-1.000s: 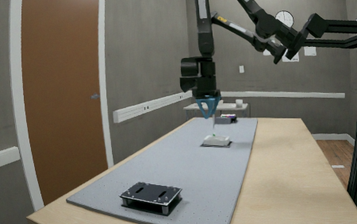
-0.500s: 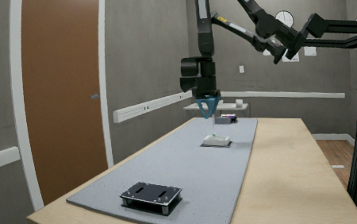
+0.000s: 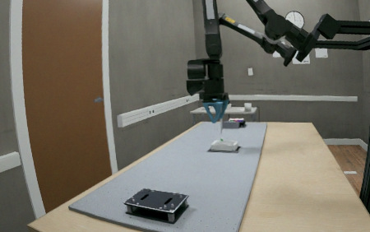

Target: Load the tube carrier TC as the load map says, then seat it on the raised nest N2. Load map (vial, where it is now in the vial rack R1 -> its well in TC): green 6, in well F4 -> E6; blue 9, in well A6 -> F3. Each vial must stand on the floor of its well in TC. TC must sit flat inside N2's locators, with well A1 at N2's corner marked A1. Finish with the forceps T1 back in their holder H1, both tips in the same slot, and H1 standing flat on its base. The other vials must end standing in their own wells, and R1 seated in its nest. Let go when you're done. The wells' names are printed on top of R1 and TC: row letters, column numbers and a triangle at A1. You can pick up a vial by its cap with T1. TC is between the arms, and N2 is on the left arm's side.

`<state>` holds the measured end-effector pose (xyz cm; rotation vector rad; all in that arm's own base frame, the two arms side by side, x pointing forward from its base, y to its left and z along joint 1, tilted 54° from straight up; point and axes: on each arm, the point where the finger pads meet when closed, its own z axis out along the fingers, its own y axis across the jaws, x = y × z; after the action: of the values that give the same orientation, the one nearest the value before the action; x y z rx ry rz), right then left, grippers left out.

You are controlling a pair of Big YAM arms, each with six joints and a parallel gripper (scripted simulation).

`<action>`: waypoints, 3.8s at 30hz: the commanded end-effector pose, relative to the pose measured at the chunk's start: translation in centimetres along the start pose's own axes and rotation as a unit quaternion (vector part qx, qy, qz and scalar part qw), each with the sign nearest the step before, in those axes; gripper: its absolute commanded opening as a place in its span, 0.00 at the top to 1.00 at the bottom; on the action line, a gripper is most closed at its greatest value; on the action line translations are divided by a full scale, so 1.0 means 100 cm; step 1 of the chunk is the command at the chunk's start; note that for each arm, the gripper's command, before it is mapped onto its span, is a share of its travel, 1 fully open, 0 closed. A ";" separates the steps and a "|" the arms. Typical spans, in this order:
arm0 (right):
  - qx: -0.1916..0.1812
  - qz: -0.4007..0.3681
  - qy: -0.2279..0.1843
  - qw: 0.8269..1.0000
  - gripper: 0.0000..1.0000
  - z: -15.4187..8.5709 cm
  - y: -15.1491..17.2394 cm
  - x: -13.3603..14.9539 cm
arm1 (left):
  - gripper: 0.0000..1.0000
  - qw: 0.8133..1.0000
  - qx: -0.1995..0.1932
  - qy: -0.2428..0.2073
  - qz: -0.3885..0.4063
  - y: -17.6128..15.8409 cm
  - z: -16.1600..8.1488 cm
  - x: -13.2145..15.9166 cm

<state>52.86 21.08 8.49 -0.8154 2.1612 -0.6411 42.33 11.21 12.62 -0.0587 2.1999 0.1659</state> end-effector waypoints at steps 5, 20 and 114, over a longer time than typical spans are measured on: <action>-0.002 -0.009 0.017 1.000 0.93 0.016 0.005 0.017 | 0.00 1.000 0.000 -0.001 0.002 0.000 0.000 0.000; -0.001 -0.007 0.014 1.000 0.93 0.019 0.004 0.014 | 0.00 1.000 0.000 -0.001 0.002 0.000 0.000 0.000; -0.001 -0.006 0.014 1.000 0.93 0.033 0.003 0.009 | 0.00 1.000 0.000 -0.001 0.002 0.000 0.000 0.000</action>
<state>54.19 20.83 7.26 -0.8198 2.1664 -0.6443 42.33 11.21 12.62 -0.0587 2.1999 0.1659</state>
